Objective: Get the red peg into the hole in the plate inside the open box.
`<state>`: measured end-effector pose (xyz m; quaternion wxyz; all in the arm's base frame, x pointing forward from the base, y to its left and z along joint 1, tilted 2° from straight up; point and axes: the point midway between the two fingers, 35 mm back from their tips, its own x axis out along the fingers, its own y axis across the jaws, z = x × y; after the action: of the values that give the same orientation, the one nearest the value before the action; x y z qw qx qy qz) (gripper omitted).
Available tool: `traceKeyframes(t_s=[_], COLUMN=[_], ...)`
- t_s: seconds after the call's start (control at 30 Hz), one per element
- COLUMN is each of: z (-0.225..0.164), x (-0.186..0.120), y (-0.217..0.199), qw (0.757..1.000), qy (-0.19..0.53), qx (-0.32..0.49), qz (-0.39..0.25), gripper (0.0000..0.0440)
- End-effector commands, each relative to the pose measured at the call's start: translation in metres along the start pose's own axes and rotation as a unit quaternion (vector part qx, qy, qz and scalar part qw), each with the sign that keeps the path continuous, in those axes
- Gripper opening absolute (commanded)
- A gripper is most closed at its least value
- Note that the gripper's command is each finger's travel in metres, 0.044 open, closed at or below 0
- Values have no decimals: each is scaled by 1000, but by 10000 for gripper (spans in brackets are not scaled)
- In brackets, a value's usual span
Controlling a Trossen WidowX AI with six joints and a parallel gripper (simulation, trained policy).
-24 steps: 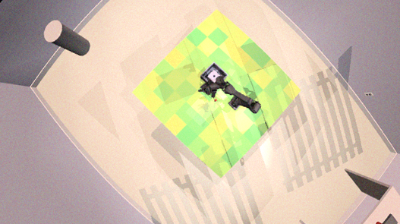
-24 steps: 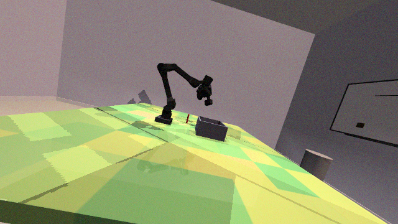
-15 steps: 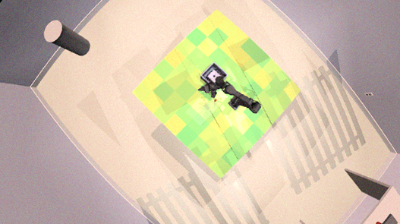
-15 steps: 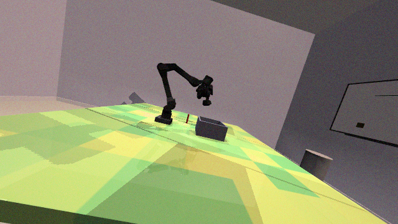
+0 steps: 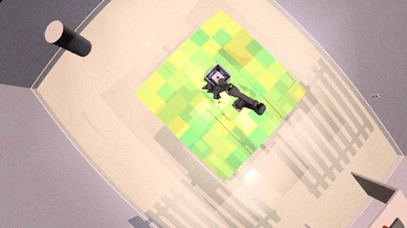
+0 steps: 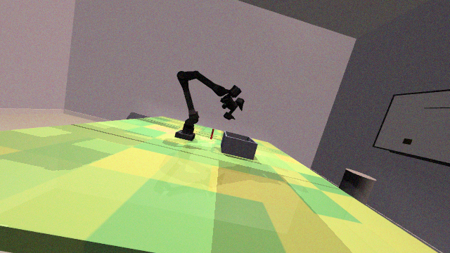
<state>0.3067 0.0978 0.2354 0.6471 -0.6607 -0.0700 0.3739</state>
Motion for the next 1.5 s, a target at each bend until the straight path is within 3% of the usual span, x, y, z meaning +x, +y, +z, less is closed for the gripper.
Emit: traceKeyframes(t_s=[0.0,0.33,0.7,1.07,1.47], z=[-1,-1,2,7,17], x=[-1,-4,-9,-15,-24], y=[7,25,48,71,97], qw=[997,969,906,810,676], qy=[15,51,103,167,249], qx=[71,230,395,542,673], qz=[22,69,114,149,169], gripper=[440,440,440,440,440])
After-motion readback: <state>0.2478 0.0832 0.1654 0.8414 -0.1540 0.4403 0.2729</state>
